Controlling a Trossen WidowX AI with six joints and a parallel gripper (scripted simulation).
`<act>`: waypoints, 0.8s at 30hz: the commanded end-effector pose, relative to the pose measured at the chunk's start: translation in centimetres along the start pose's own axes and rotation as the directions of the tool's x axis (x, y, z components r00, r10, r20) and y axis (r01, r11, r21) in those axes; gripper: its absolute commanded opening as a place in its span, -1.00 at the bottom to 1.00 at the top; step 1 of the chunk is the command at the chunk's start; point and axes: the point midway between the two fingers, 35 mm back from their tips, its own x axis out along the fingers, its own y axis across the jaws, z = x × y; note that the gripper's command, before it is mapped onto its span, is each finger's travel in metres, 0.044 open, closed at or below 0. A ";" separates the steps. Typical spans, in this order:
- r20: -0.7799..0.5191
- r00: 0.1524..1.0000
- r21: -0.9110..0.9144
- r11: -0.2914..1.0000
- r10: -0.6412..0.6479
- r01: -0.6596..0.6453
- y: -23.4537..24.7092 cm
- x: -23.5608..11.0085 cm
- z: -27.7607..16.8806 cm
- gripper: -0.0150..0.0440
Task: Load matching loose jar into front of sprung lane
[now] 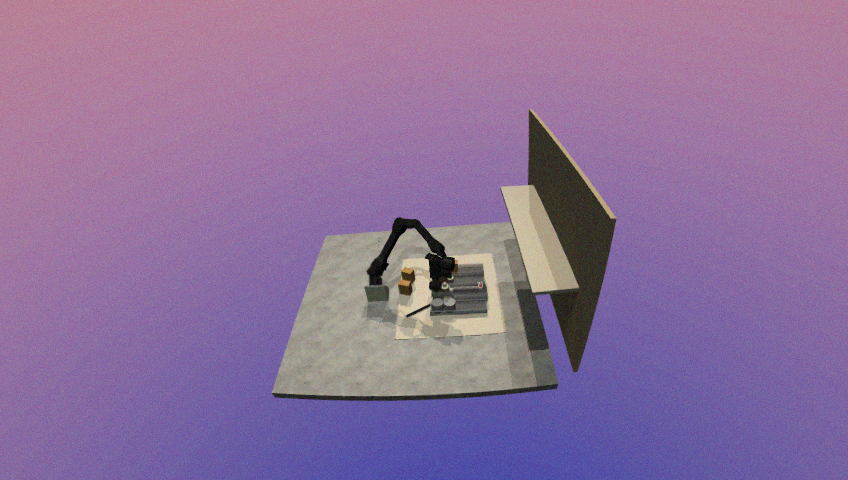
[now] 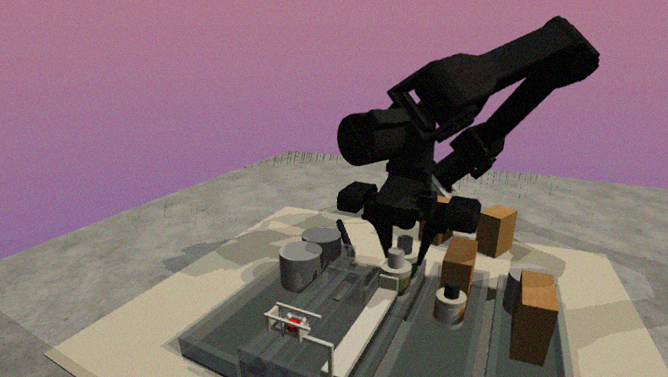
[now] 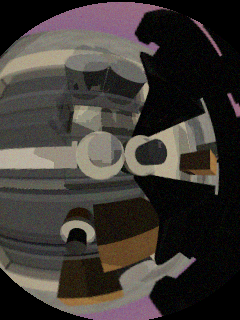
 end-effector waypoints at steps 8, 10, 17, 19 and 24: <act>0.010 1.000 -0.005 1.000 0.011 -0.011 0.2 0.0 0.0 -0.49; 0.010 1.000 -0.005 1.000 0.011 -0.011 0.2 0.0 0.0 -0.49; 0.010 1.000 -0.005 1.000 0.011 -0.011 0.2 0.0 -0.1 -0.49; 0.010 1.000 -0.005 1.000 0.011 -0.011 0.2 0.0 -0.1 -0.49; 0.010 1.000 -0.005 1.000 0.011 -0.011 0.2 0.0 -0.2 -0.49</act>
